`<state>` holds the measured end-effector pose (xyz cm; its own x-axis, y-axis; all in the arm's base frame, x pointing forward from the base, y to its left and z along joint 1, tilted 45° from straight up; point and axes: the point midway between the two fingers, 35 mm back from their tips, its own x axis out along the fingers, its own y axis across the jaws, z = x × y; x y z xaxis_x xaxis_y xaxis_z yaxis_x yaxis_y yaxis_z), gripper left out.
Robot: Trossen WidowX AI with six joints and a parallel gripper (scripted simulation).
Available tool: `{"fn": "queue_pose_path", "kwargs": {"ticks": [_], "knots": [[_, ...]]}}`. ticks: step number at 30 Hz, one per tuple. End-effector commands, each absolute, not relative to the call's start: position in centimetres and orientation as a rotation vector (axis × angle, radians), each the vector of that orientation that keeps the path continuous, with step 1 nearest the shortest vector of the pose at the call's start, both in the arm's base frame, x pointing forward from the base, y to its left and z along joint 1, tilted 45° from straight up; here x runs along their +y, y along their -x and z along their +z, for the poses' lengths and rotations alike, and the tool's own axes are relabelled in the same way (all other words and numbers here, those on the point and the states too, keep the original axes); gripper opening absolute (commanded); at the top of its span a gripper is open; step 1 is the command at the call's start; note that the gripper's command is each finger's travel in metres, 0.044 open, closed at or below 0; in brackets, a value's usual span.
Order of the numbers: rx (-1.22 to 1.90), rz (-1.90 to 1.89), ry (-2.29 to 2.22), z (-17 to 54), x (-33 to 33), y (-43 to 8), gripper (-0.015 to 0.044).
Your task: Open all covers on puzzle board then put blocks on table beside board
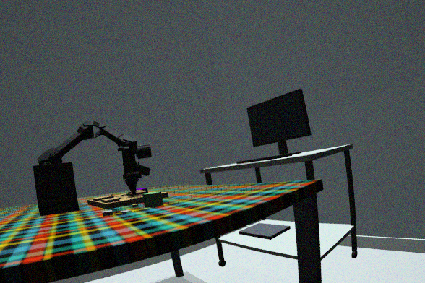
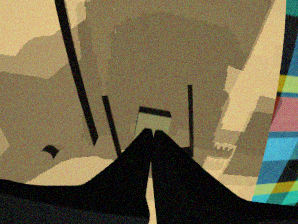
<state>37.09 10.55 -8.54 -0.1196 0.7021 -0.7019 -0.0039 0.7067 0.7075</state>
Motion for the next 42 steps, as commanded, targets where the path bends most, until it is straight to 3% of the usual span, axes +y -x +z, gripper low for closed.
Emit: {"fn": "queue_pose_path", "kwargs": {"ticks": [1, 4, 42], "knots": [[1.594, 0.662, -0.581, -8.0, 9.9, -37.2, 0.0079], [1.594, 0.656, -0.583, -6.5, 8.4, -37.5, 0.0144], [1.596, 0.650, -0.589, -7.2, 9.2, -37.3, 0.0144]]}}
